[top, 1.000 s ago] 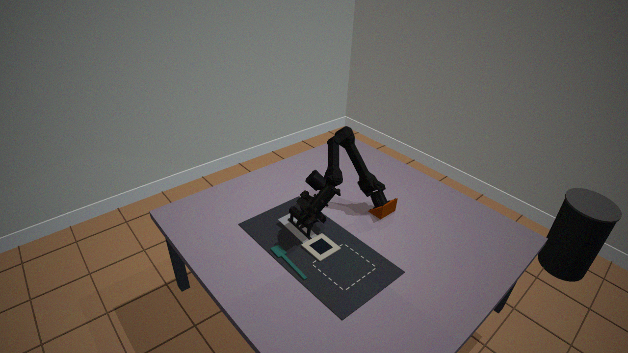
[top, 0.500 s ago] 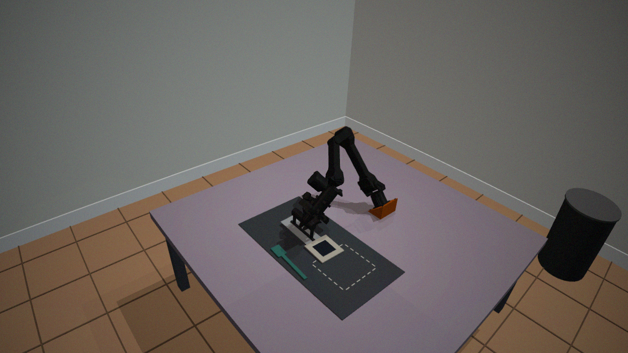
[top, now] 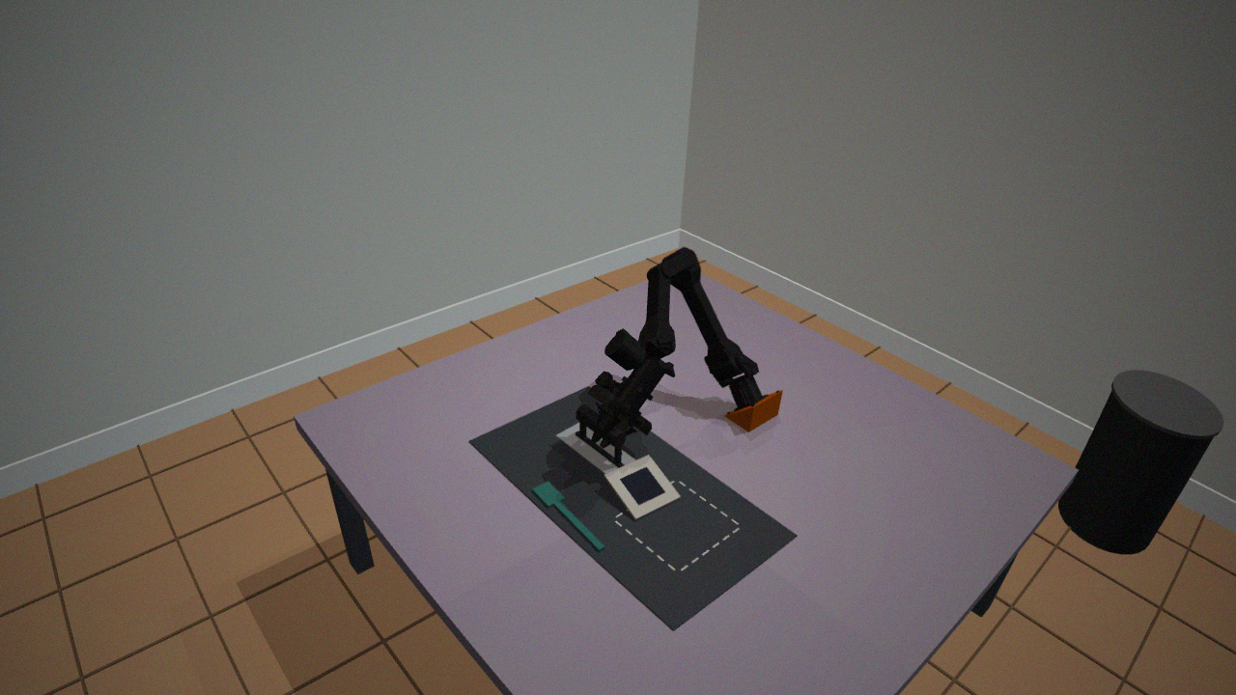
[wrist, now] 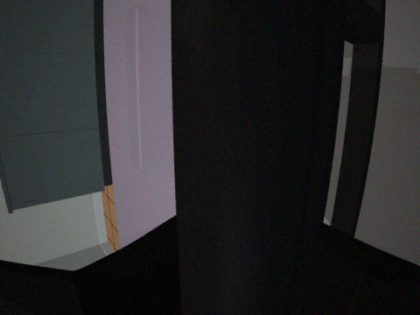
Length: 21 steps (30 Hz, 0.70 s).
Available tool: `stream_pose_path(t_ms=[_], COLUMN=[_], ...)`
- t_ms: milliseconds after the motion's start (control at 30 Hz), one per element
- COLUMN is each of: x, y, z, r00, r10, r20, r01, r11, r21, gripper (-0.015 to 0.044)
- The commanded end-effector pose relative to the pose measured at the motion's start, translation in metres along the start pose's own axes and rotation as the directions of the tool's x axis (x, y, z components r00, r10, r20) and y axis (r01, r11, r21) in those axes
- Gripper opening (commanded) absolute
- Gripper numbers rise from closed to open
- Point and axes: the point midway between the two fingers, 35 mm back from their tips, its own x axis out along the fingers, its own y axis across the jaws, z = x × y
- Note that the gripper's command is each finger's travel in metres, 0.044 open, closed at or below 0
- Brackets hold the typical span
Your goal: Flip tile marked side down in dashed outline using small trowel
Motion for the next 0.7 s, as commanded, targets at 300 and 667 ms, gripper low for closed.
stream_pose_path(t_ms=[300, 667], x=[-0.019, -0.027], y=[0.027, 0.036], z=[-0.020, -0.041], r00=[1.000, 1.000], r10=[0.030, 0.029], r20=[-0.007, -0.008], r01=[-0.029, -0.029], r11=[0.999, 0.999], r21=[0.015, 0.016], gripper=[0.0000, 0.0000])
